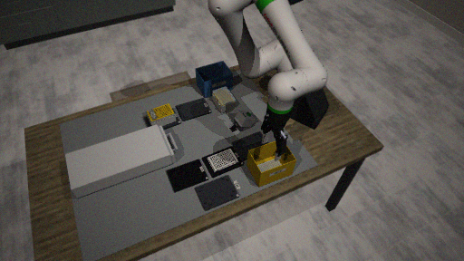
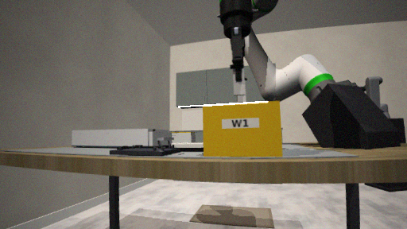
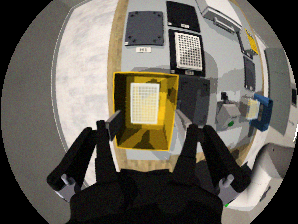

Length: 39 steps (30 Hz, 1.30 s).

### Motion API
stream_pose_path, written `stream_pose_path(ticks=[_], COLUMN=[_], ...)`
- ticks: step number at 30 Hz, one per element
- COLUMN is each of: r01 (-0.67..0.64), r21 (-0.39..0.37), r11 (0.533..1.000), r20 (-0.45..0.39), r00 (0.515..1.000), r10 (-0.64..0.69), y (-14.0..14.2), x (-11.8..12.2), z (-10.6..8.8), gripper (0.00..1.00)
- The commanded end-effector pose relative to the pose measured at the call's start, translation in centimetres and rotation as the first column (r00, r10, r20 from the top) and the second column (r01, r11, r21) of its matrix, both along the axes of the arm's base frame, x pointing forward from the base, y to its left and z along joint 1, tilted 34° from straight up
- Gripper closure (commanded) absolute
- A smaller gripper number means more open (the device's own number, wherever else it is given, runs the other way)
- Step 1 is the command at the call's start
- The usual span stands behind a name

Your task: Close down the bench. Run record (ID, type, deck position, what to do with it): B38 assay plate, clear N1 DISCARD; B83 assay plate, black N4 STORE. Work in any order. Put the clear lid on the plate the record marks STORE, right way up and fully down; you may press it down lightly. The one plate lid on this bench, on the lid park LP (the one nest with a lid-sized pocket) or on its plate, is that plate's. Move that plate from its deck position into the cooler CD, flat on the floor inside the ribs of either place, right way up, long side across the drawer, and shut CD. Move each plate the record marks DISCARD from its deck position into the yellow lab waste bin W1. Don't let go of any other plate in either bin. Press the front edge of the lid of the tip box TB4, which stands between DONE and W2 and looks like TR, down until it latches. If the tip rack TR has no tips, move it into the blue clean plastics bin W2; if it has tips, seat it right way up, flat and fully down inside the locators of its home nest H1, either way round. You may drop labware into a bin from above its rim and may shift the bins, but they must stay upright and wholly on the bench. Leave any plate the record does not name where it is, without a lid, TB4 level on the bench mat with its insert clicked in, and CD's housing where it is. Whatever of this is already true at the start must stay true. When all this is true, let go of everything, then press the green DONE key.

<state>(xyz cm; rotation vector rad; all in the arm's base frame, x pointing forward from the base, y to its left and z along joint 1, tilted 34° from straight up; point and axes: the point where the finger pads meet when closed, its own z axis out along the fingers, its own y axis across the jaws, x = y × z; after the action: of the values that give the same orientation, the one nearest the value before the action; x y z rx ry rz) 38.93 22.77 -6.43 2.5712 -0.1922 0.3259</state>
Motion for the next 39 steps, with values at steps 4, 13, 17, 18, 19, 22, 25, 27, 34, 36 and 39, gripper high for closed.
stream_pose_path(ticks=[4, 13, 17, 18, 19, 22, 25, 27, 34, 36, 39], r01=[-0.003, -0.003, -0.003, -0.003, -0.003, -0.003, -0.003, -0.003, -0.003, -0.003, -0.003], r21=[0.000, 0.000, 0.000, 0.000, 0.000, 0.000, 0.000, 0.000, 0.000, 0.000, 0.000], r11=[1.000, 1.000, 1.000, 1.000, 1.000, 1.000, 1.000, 1.000, 1.000, 1.000, 1.000], r20=[-0.002, -0.002, -0.002, -0.002, -0.002, -0.002, -0.002, -0.002, -0.002, -0.002, -0.002], r00=[1.000, 1.000, 1.000, 1.000, 1.000, 1.000, 1.000, 1.000, 1.000, 1.000, 1.000], r10=[0.003, 0.003, 0.003, 0.003, 0.003, 0.003, 0.003, 0.003, 0.003, 0.003, 0.003], y=[-1.8, -3.8, -5.0, -5.3, -5.6, -6.1, -6.7, -7.3, -9.3, -9.9, -10.5], x=[0.9, 1.9, 2.5, 2.7, 2.8, 3.1, 3.4, 3.7, 4.7, 5.0, 5.3], z=[1.5, 3.2, 4.1, 4.3, 4.6, 5.0, 5.5, 6.0, 7.6, 8.1, 8.6], gripper=[0.34, 0.34, 0.34, 0.34, 0.34, 0.34, 0.34, 0.34, 0.34, 0.34, 0.34])
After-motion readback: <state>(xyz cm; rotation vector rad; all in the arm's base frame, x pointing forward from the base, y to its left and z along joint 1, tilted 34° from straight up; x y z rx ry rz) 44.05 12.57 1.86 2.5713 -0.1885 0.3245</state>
